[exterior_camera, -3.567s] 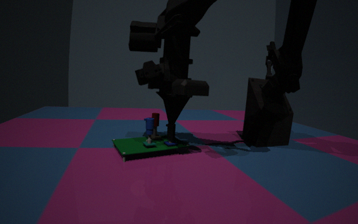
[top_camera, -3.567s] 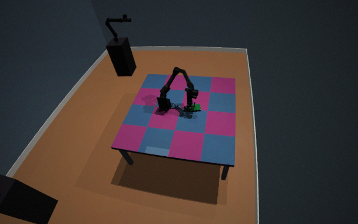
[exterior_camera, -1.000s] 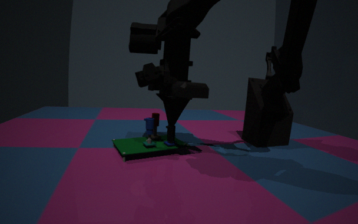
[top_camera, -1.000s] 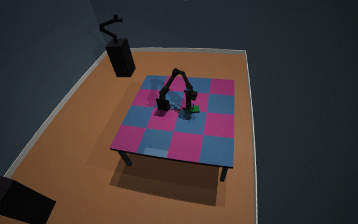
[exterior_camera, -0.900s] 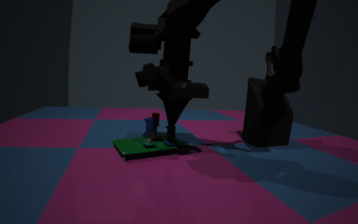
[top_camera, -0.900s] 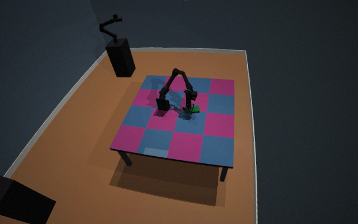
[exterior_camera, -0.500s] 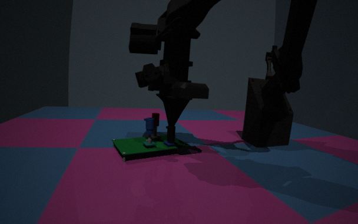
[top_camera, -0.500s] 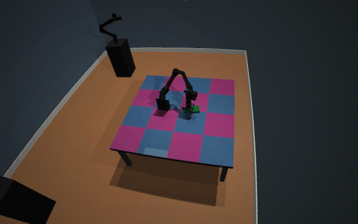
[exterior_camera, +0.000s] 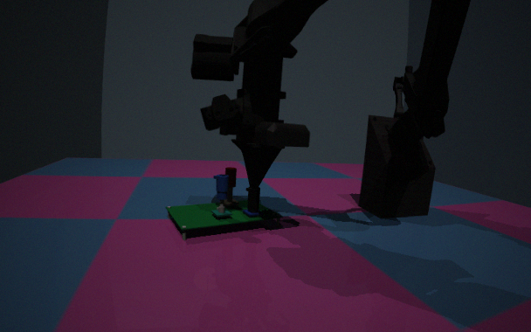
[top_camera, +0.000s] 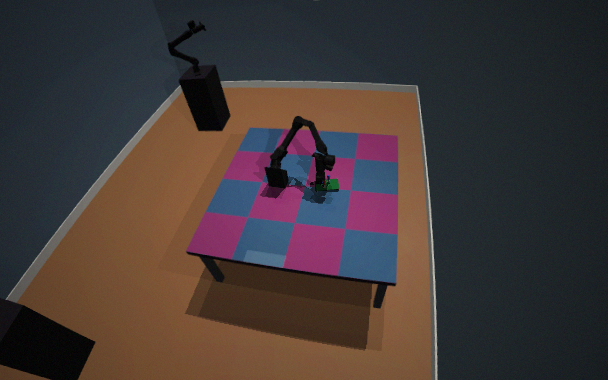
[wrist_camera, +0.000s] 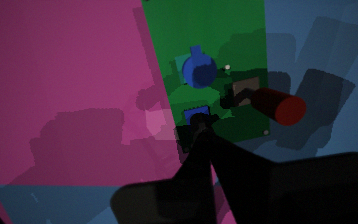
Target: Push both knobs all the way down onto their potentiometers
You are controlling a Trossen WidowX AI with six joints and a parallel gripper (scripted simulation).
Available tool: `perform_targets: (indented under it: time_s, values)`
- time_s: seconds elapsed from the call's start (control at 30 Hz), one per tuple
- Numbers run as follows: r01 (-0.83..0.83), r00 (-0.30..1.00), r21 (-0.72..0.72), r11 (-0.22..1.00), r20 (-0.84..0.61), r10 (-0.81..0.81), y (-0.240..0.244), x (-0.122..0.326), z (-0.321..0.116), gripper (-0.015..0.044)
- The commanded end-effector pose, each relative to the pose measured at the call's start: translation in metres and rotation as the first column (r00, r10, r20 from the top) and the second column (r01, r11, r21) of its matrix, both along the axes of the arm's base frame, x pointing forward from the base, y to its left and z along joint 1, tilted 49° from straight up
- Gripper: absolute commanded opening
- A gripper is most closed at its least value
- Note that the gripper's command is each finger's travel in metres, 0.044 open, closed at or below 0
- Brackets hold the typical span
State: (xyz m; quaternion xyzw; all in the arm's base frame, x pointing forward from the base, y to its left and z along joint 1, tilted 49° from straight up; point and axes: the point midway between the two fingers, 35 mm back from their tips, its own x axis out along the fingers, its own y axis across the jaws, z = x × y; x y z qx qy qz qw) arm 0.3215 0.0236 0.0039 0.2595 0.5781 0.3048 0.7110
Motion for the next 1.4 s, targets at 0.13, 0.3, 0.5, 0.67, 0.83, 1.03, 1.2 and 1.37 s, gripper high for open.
perform_targets:
  time_s: [0.13, 0.3, 0.5, 0.67, 0.83, 1.03, 1.2, 1.37]
  values:
    - [-0.011, 1.0, 0.003, 1.0, -0.002, 0.011, 0.005, 0.001, -0.003, 0.0]
    - [-0.011, 1.0, 0.003, 1.0, -0.002, 0.011, 0.005, 0.001, -0.004, 0.0]
    - [-0.011, 1.0, 0.003, 1.0, -0.002, 0.011, 0.001, 0.0, 0.0, 0.0]
    - [-0.011, 1.0, 0.002, 1.0, -0.002, 0.011, -0.004, -0.001, 0.005, 0.0]
    - [-0.011, 1.0, 0.002, 1.0, -0.002, 0.011, -0.01, -0.002, 0.01, 0.0]
    - [-0.01, 1.0, 0.011, 1.0, -0.016, 0.01, -0.008, -0.005, 0.008, 0.0079]
    - [-0.01, 1.0, 0.011, 1.0, -0.016, 0.01, -0.008, -0.005, 0.008, 0.021]
    - [0.049, 0.998, -0.031, 0.998, 0.035, -0.048, -0.033, 0.005, 0.013, 0.0079]
